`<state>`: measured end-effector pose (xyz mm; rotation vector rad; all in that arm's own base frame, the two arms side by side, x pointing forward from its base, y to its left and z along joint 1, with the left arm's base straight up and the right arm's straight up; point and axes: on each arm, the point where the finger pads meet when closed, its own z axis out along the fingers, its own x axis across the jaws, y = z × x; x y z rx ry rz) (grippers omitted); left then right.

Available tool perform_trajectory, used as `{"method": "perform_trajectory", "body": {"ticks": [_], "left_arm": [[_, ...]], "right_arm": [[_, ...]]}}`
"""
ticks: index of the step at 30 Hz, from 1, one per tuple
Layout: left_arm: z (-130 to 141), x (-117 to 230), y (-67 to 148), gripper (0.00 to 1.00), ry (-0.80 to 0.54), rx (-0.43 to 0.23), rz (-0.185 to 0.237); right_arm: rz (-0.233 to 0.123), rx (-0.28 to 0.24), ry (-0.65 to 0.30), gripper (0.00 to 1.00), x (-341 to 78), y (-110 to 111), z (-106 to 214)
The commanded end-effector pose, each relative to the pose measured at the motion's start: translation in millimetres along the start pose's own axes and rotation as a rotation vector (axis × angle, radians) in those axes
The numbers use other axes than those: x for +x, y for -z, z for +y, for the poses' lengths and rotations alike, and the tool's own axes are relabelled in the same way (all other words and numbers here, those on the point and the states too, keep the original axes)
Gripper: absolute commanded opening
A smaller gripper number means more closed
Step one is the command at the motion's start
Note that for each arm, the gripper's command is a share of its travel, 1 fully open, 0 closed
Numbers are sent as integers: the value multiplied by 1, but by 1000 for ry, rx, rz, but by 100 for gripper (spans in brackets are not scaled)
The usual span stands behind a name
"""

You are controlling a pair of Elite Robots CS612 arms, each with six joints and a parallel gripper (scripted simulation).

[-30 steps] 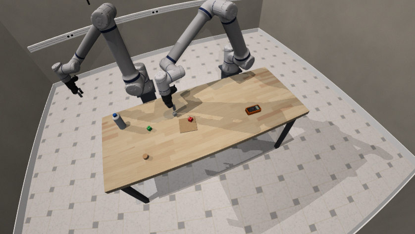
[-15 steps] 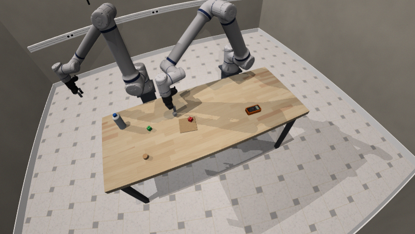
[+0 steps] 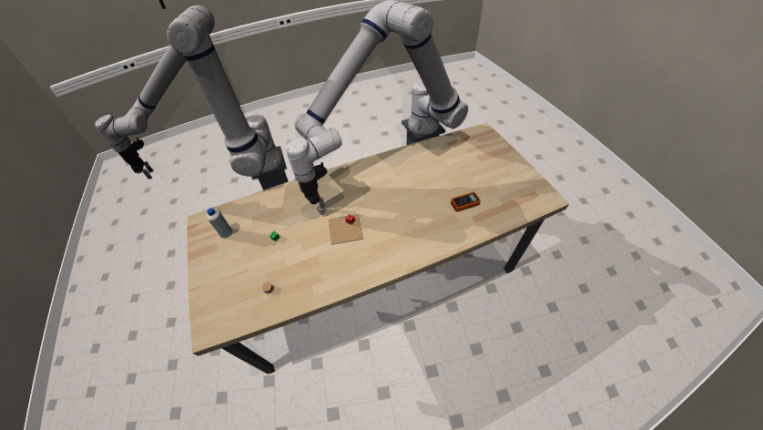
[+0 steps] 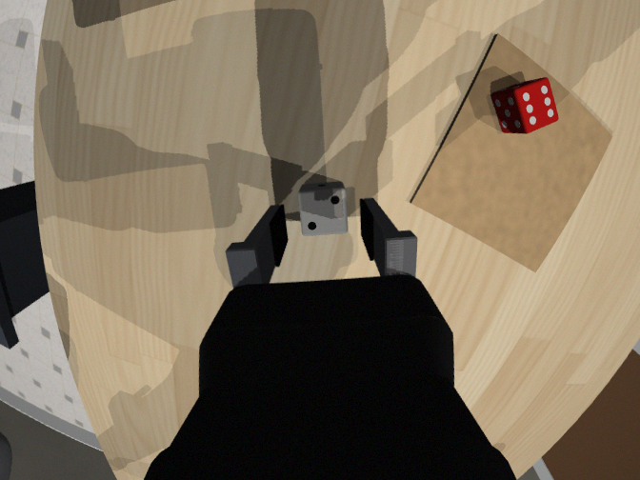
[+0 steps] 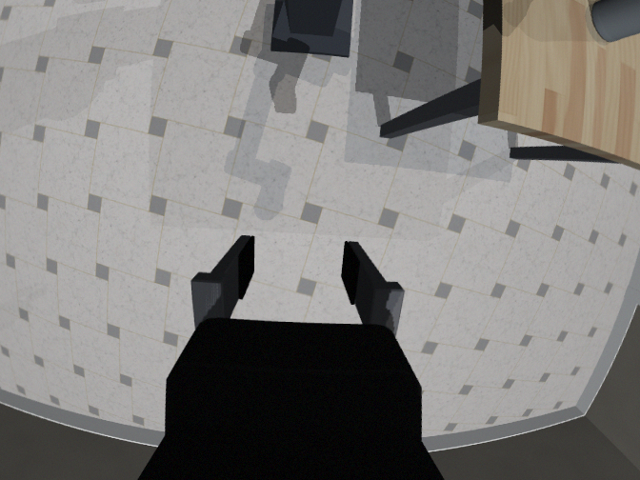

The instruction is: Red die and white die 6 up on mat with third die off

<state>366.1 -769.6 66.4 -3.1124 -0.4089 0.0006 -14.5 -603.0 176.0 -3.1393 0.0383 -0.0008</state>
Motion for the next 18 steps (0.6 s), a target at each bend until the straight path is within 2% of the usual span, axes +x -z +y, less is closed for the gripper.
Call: {"method": "perform_trajectory", "body": {"ticks": [1, 18], "left_arm": [[1, 0, -4, 87, 0, -2, 0], [1, 0, -11, 87, 0, -2, 0]], "right_arm": [[0, -2, 0, 100, 0, 1, 1], [0, -2, 0, 100, 0, 1, 1]]}}
